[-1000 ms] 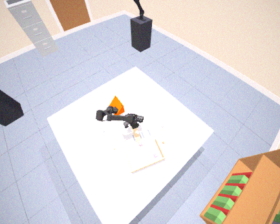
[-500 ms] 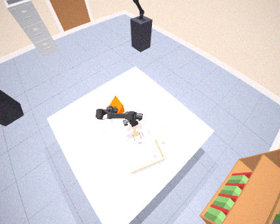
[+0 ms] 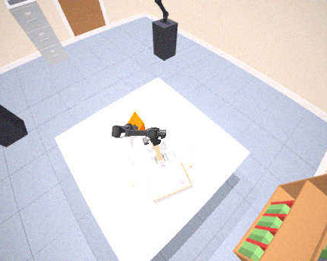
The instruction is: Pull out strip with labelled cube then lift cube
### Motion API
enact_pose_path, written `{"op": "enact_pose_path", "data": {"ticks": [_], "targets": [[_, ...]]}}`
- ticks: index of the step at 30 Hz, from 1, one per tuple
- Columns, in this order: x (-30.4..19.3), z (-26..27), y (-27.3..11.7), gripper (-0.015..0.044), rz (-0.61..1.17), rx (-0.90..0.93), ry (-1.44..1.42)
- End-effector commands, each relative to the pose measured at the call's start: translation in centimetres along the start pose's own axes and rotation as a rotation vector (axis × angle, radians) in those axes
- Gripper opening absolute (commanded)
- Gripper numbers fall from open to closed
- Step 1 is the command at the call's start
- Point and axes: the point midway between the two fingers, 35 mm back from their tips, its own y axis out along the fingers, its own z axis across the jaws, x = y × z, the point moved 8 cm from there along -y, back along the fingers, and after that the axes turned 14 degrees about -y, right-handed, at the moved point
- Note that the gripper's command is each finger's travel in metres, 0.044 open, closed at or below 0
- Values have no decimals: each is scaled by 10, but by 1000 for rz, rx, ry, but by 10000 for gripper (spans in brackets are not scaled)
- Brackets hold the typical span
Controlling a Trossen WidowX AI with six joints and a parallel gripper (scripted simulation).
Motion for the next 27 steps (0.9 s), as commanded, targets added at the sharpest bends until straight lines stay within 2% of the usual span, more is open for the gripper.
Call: {"op": "enact_pose_path", "data": {"ticks": [1, 4, 9, 21, 27], "targets": [[4, 1, -25, 0, -5, 16, 13], [4, 1, -25, 0, -5, 16, 13], [26, -6, -24, 131, -4, 16, 220], [61, -15, -27, 440, -5, 15, 226], [79, -22, -29, 440, -6, 15, 227]]}}
